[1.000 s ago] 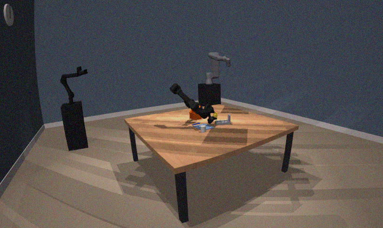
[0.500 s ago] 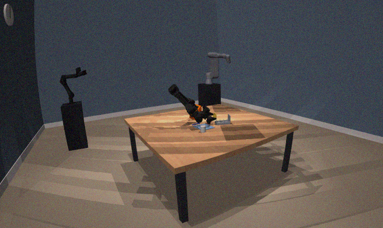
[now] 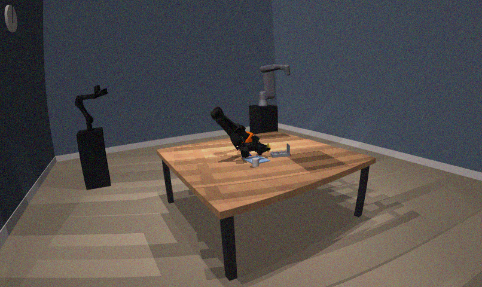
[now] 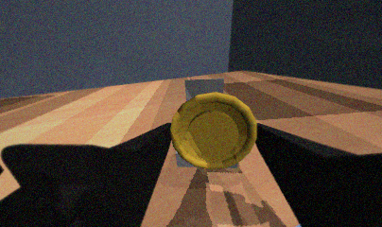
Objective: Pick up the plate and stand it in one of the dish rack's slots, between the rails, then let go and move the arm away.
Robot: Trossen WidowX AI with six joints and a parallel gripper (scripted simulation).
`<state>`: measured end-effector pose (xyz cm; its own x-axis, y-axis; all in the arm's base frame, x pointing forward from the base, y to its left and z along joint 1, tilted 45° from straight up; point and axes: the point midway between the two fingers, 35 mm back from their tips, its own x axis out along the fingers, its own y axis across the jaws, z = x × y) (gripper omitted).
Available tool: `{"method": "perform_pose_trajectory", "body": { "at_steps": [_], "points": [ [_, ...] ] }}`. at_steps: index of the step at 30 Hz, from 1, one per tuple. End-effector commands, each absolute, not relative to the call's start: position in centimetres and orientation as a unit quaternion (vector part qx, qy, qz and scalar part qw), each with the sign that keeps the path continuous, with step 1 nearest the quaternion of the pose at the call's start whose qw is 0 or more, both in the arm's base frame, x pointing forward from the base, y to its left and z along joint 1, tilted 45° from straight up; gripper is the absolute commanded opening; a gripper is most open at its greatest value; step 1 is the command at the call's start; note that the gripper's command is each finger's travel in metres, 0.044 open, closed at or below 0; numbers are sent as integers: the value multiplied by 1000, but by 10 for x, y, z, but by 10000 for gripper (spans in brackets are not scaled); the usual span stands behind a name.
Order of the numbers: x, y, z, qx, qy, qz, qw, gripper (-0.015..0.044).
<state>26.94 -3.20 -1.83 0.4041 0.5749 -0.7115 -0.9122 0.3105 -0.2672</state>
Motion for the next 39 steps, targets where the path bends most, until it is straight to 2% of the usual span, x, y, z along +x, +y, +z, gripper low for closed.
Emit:
{"method": "perform_pose_trajectory", "body": {
  "at_steps": [1,39],
  "points": [
    [267,-32,-18,-338,243,484,770,0],
    [288,-2,-49,-347,237,481,769,0]
  ]
}}
